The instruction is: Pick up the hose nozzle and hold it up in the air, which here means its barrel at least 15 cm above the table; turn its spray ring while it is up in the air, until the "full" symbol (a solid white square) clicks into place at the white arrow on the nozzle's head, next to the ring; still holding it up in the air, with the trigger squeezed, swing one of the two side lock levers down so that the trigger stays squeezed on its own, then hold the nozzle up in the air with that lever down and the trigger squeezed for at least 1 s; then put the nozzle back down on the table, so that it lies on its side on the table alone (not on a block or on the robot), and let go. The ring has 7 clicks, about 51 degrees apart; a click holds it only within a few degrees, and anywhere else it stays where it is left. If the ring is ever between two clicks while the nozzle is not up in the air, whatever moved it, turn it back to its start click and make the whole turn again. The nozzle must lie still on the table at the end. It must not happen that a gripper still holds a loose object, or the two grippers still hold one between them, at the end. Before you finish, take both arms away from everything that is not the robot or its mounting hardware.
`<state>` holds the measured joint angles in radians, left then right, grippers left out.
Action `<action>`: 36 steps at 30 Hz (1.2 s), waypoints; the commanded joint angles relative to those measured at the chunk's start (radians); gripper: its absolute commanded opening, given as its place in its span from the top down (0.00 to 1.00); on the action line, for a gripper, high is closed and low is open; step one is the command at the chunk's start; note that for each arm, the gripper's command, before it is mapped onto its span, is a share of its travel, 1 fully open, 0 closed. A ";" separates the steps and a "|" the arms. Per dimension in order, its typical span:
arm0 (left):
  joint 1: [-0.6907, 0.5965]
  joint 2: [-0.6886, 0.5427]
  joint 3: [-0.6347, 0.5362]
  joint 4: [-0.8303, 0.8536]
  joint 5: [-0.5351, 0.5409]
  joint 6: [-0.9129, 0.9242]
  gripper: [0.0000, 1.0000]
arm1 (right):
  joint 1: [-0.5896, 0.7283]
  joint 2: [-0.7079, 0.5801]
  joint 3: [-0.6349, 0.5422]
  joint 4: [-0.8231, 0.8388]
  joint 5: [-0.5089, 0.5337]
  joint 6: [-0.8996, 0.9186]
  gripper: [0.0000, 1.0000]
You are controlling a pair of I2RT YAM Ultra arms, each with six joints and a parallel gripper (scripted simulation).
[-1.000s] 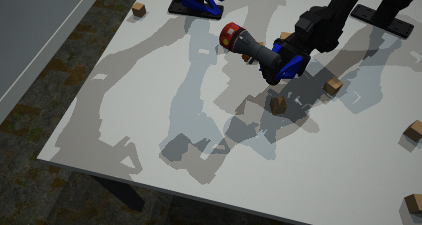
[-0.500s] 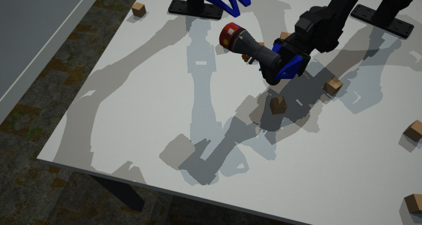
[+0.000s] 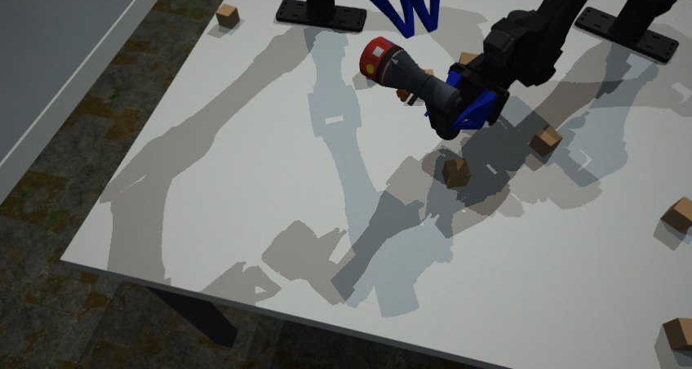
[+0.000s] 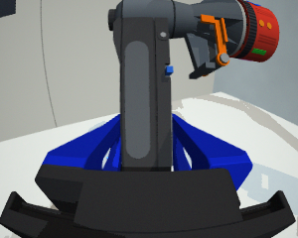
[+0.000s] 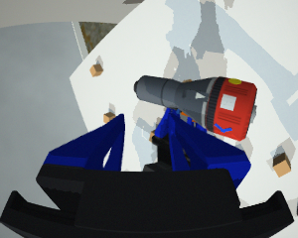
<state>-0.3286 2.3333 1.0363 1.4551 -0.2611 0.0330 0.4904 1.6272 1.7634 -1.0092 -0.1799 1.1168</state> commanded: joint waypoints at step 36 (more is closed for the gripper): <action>0.008 -0.034 0.038 0.087 0.004 -0.009 0.64 | 0.280 0.202 0.293 -0.437 0.463 0.064 0.63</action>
<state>-0.3286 2.3333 1.0363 1.4551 -0.2611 0.0330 0.7826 1.8557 2.0830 -1.4815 0.2764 1.1931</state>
